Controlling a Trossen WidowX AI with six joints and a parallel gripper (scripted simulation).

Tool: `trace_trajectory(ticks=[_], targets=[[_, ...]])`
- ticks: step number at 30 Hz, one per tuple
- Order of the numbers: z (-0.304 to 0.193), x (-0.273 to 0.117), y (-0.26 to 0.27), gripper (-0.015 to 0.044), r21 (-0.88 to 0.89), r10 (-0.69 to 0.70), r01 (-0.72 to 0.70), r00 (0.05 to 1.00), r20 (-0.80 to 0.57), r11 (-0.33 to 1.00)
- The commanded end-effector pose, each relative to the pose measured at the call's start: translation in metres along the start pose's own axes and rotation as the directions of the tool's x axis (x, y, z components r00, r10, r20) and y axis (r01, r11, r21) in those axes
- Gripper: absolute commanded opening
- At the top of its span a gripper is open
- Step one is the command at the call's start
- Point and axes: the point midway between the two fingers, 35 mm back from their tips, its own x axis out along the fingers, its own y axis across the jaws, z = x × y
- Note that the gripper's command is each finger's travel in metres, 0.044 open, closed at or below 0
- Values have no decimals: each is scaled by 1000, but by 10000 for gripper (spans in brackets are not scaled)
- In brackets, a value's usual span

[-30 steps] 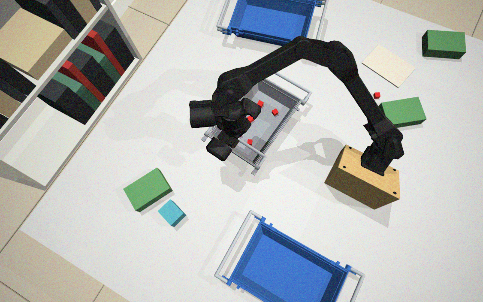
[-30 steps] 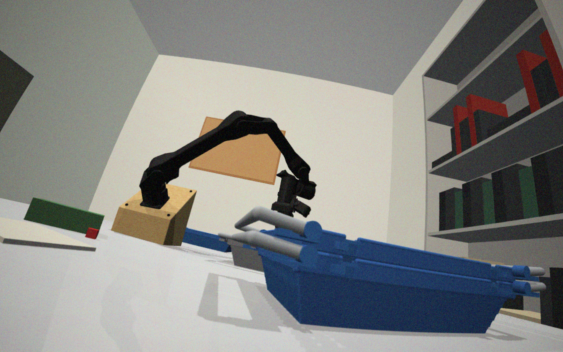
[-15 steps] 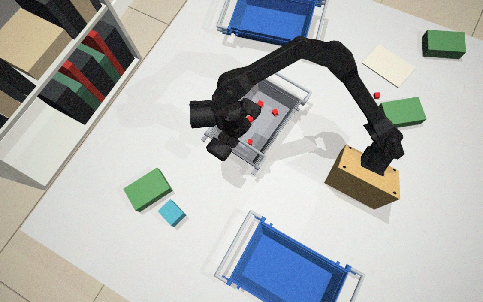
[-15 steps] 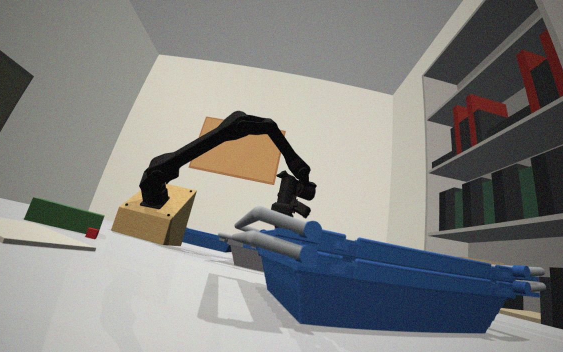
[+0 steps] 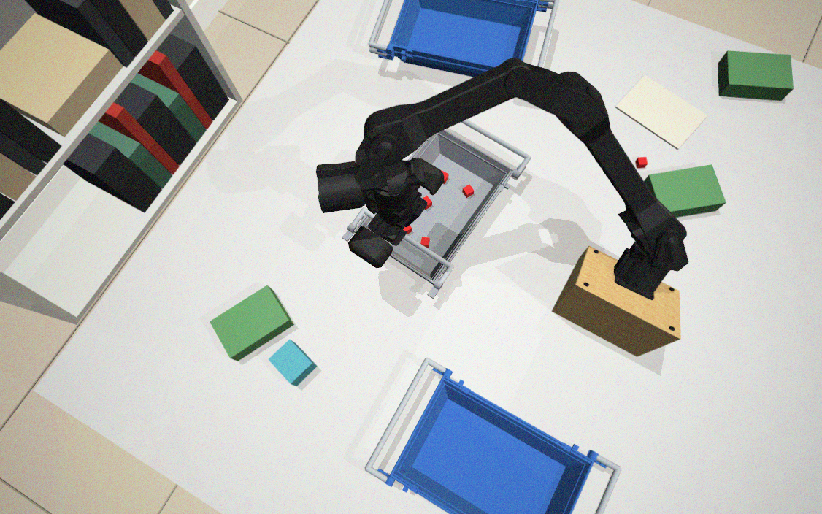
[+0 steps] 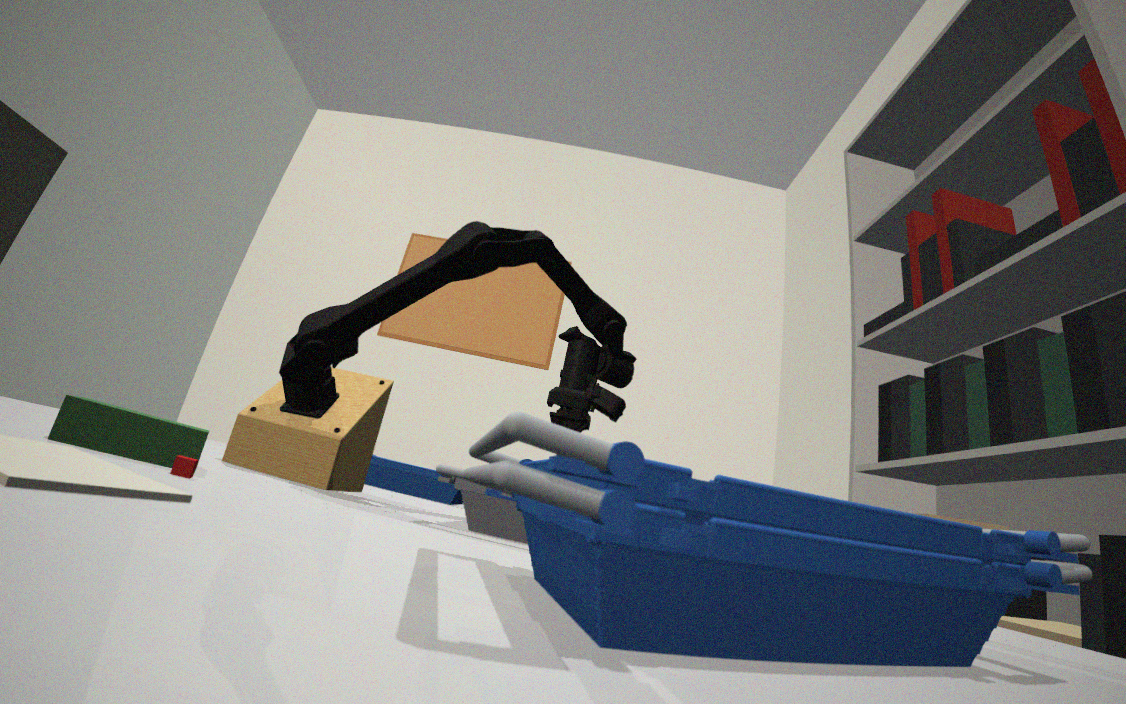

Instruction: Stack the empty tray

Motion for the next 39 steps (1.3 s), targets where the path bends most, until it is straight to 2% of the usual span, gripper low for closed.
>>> trace_trajectory(ticks=[1,3,4,5,14,23,33,39], targets=[[-4,-54,2,90,0,7,-7,1000,9,1000],[-6,-63,1,90,0,6,-6,1000,9,1000],[1,-31,-2,90,0,7,-7,1000,10,1000],[4,-30,-10,90,-1,11,-11,1000,10,1000],[26,-8,-140,90,-5,30,-30,1000,8,1000],[0,18,-264,90,0,-5,5,1000,3,1000],[-3,22,-272,90,1,-10,10,1000,2,1000],[-2,45,-272,90,1,-9,9,1000,2,1000]])
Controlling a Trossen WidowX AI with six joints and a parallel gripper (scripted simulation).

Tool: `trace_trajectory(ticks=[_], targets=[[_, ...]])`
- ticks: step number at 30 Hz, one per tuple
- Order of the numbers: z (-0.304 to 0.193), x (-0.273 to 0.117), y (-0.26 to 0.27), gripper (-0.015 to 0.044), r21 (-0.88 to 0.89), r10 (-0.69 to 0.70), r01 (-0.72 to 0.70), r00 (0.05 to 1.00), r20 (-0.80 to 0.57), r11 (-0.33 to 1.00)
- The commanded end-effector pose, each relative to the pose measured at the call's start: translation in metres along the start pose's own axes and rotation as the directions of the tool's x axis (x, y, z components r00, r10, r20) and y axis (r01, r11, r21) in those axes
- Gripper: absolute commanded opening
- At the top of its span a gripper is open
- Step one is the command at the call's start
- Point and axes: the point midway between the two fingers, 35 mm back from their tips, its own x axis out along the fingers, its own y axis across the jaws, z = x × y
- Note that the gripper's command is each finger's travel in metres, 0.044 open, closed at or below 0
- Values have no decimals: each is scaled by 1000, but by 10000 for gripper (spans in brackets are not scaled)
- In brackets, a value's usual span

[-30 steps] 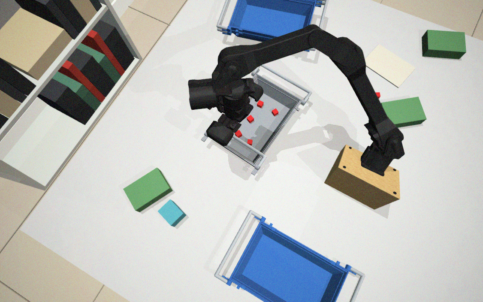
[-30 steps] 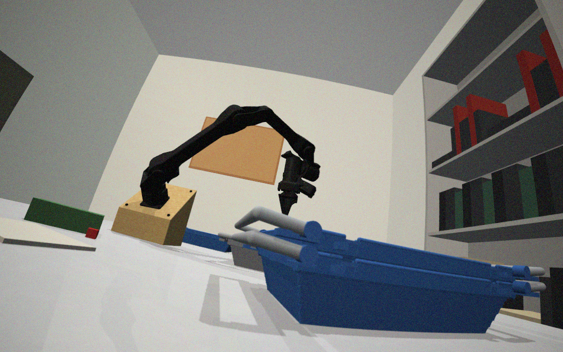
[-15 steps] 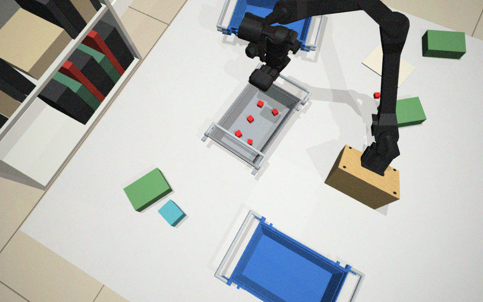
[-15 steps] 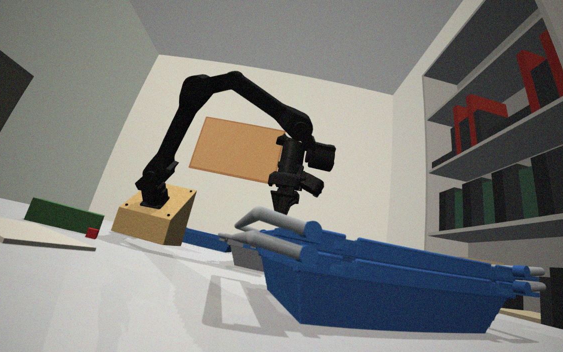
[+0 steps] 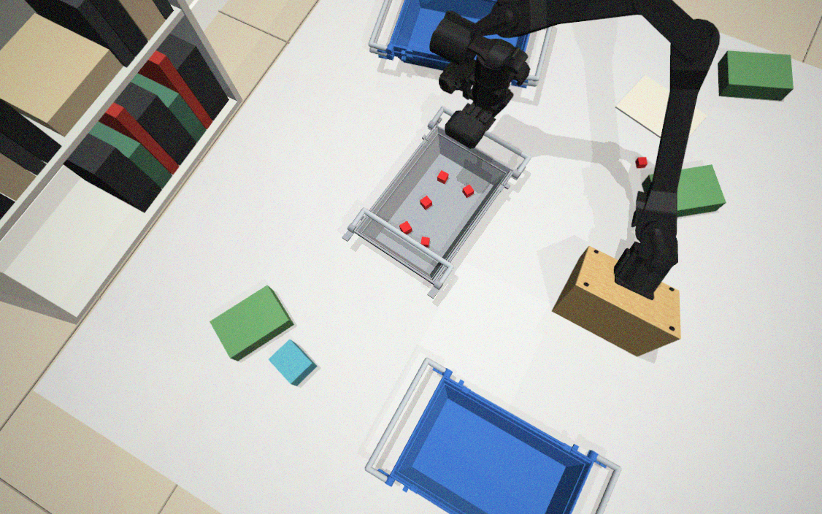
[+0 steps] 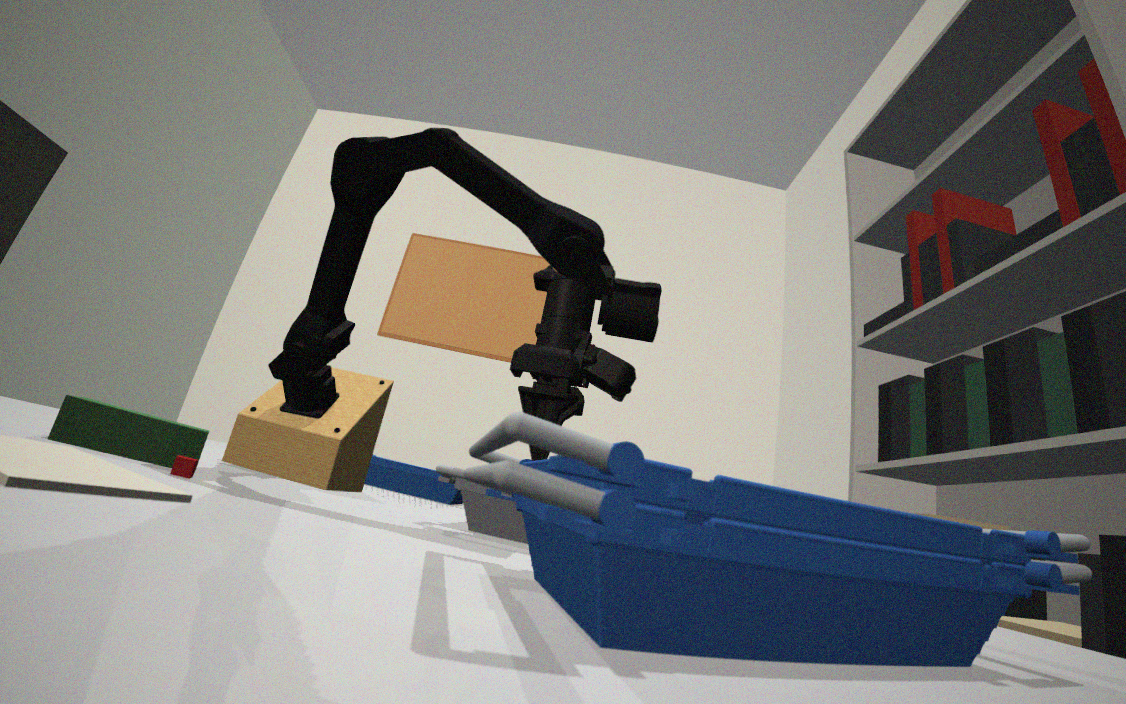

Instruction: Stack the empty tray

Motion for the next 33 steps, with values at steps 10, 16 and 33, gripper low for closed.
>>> trace_trajectory(ticks=[10,16,33], targets=[[-4,51,-4,90,-1,-8,8,1000,-9,1000],[-4,51,-4,90,-1,-8,8,1000,-9,1000],[-4,17,28,90,-1,-5,5,1000,-10,1000]])
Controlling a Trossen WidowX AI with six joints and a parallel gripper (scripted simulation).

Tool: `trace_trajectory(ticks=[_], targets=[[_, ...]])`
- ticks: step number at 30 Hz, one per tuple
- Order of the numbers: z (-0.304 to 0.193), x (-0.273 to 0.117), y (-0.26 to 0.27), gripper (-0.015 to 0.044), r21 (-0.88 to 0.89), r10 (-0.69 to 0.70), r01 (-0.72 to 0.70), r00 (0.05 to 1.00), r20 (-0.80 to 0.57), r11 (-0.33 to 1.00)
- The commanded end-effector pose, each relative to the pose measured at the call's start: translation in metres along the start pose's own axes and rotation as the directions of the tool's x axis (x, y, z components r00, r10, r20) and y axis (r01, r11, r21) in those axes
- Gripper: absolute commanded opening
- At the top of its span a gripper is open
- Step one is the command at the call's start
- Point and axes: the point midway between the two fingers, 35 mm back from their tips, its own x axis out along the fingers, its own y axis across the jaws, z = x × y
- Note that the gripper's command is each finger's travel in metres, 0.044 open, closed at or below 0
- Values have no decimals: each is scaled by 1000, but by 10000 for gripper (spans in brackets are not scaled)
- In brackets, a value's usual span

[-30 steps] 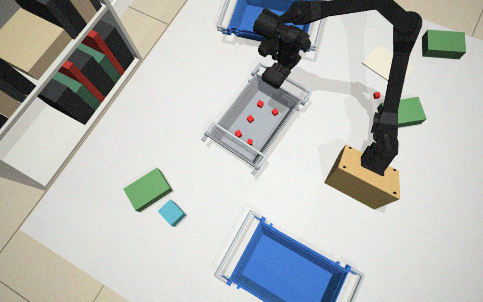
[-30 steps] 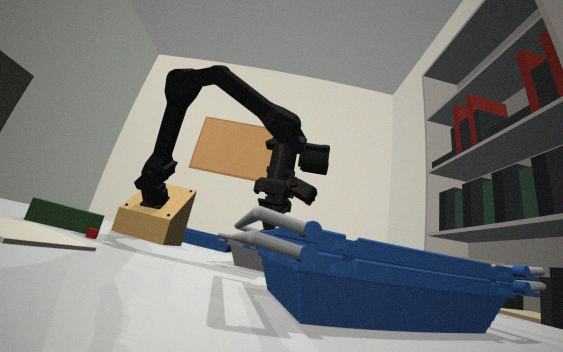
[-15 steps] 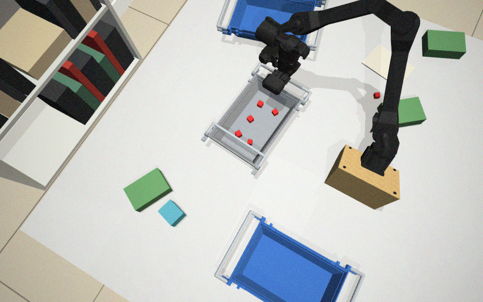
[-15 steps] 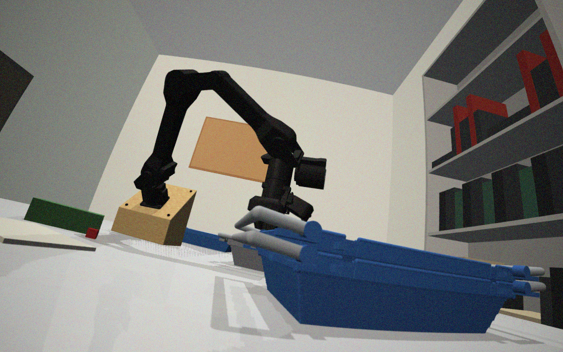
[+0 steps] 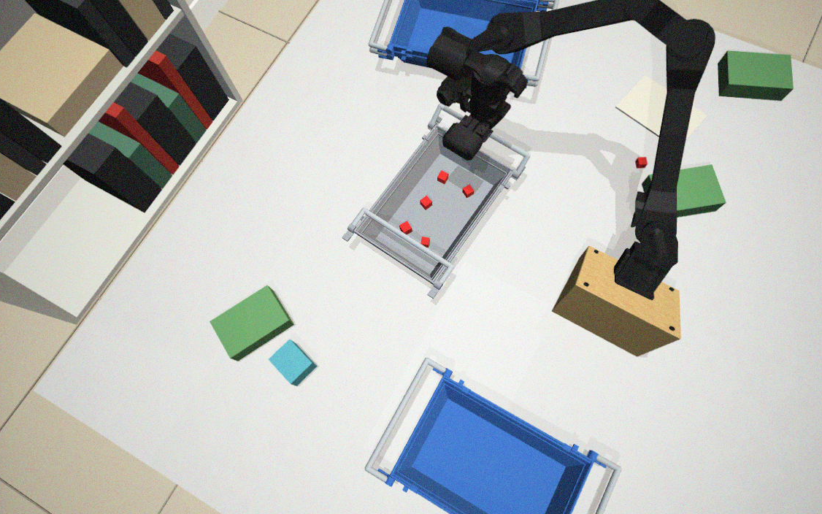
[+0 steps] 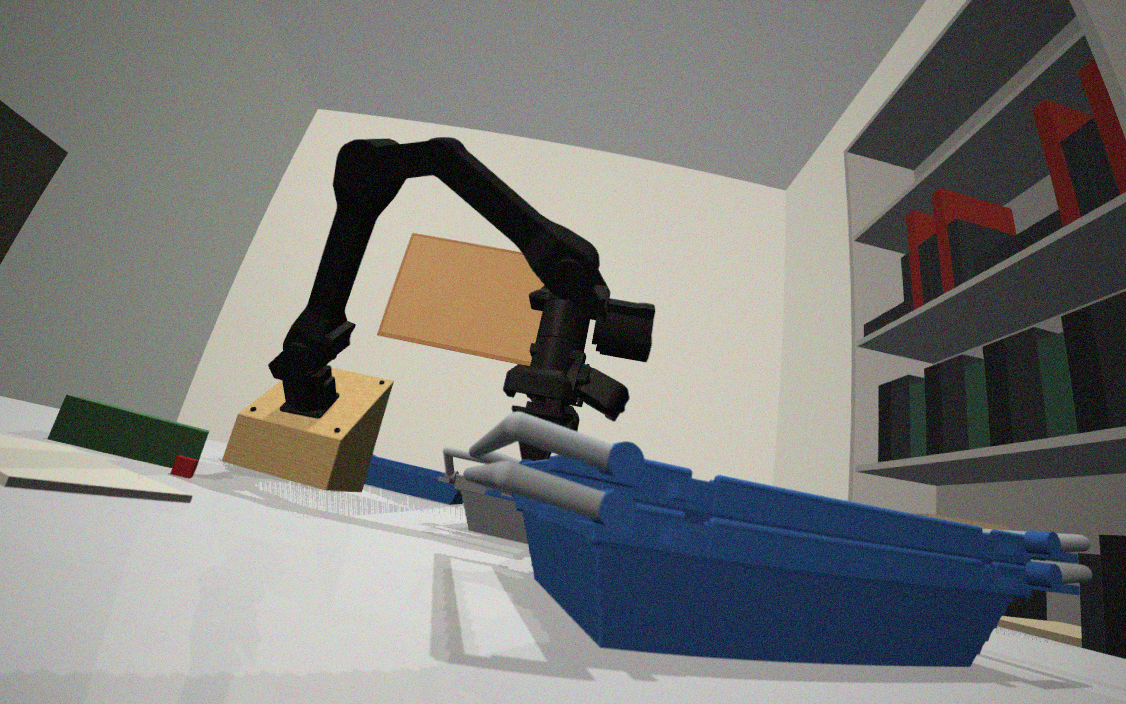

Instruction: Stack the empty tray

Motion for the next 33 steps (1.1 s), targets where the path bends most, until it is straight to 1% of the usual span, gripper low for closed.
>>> trace_trajectory(ticks=[1,9,16,19,22,29,32,33], targets=[[1,-4,19,90,-8,18,-18,1000,-1,1000],[1,-3,38,90,-8,19,-19,1000,-1,1000],[0,15,61,90,-8,19,-19,1000,-1,1000],[0,16,62,90,-8,19,-19,1000,-1,1000],[1,9,61,90,-8,20,-20,1000,-1,1000],[1,-29,56,90,-8,21,-21,1000,-1,1000],[1,-30,56,90,-8,21,-21,1000,-1,1000],[2,-22,59,90,-14,23,-23,1000,3,1000]])
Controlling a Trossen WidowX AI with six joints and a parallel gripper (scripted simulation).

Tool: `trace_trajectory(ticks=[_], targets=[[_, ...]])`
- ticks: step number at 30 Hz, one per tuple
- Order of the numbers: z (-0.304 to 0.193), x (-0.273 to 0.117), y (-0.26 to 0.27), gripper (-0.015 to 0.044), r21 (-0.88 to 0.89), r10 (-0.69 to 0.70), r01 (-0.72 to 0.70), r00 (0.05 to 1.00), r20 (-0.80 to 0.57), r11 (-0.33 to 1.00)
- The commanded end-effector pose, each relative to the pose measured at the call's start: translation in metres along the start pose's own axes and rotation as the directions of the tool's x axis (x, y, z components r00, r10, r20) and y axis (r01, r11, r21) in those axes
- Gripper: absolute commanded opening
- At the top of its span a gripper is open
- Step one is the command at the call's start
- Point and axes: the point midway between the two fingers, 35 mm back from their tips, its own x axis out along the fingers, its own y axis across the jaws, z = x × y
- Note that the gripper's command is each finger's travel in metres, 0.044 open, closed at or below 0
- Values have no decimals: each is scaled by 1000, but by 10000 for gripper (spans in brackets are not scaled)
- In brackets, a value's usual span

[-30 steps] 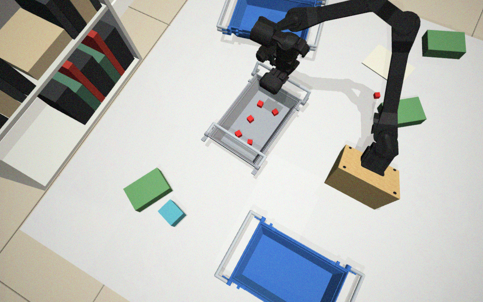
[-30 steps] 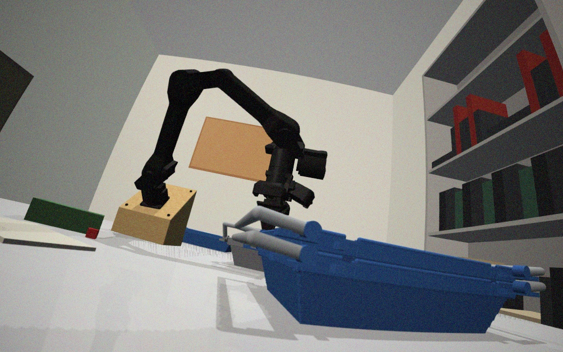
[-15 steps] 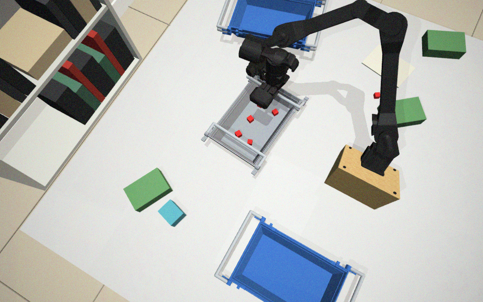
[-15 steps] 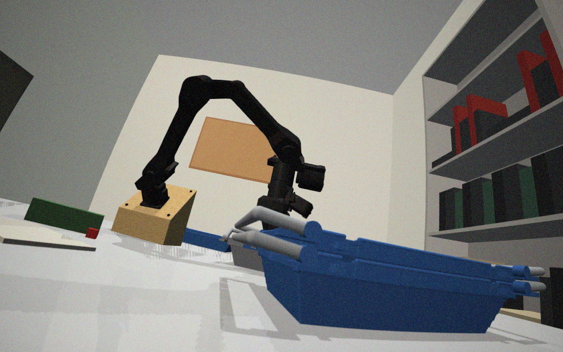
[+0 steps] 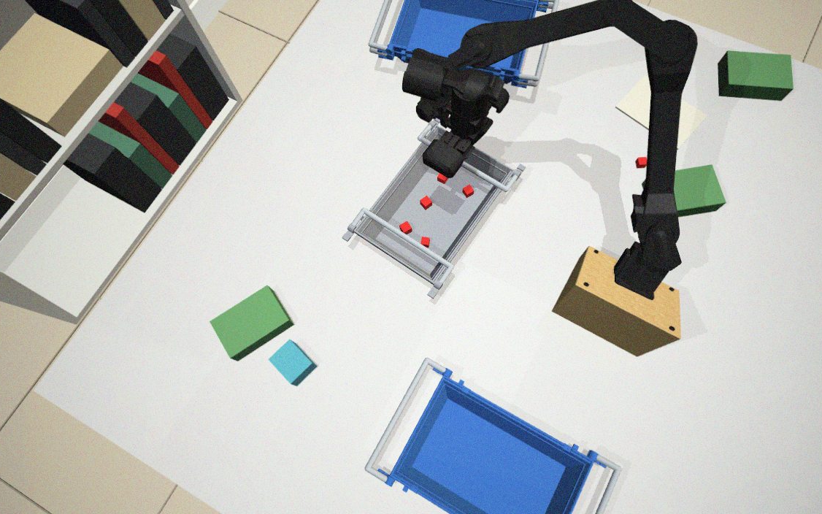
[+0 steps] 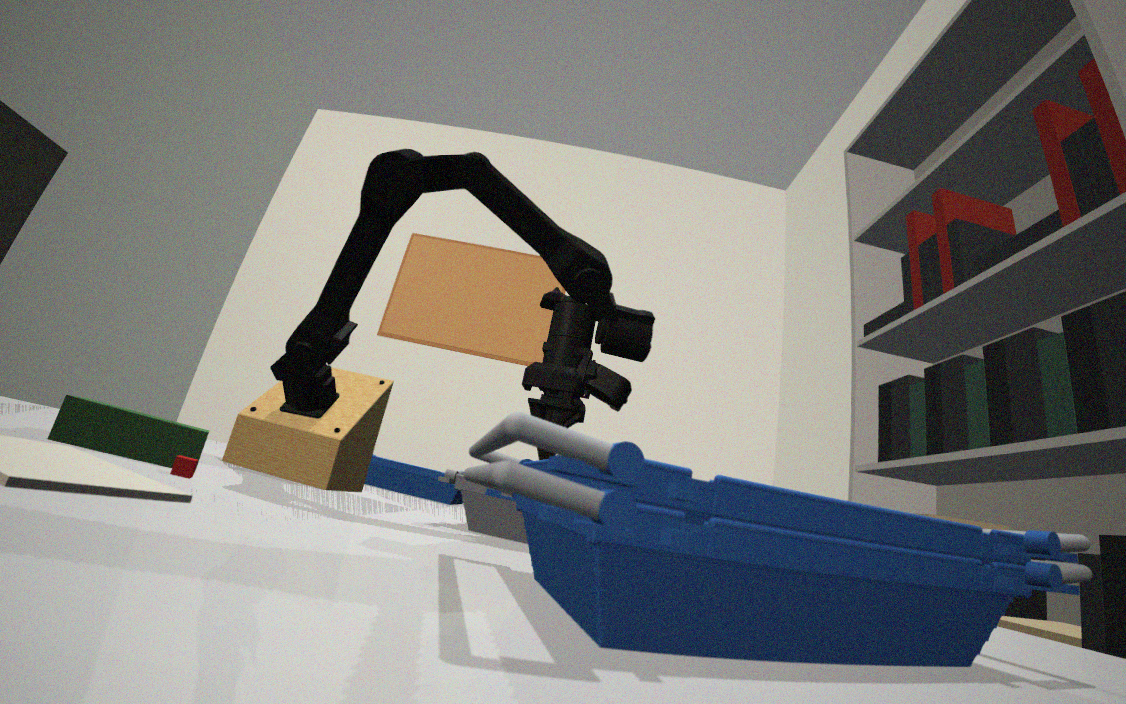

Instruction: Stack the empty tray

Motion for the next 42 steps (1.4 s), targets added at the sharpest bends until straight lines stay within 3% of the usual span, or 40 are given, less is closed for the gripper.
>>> trace_trajectory(ticks=[1,20,24,42], targets=[[0,2,0,90,-1,0,0,1000,-3,1000],[0,2,0,90,-1,0,0,1000,-3,1000],[0,2,0,0,-1,0,0,1000,-3,1000],[0,1,1,0,1,0,0,1000,0,1000]])
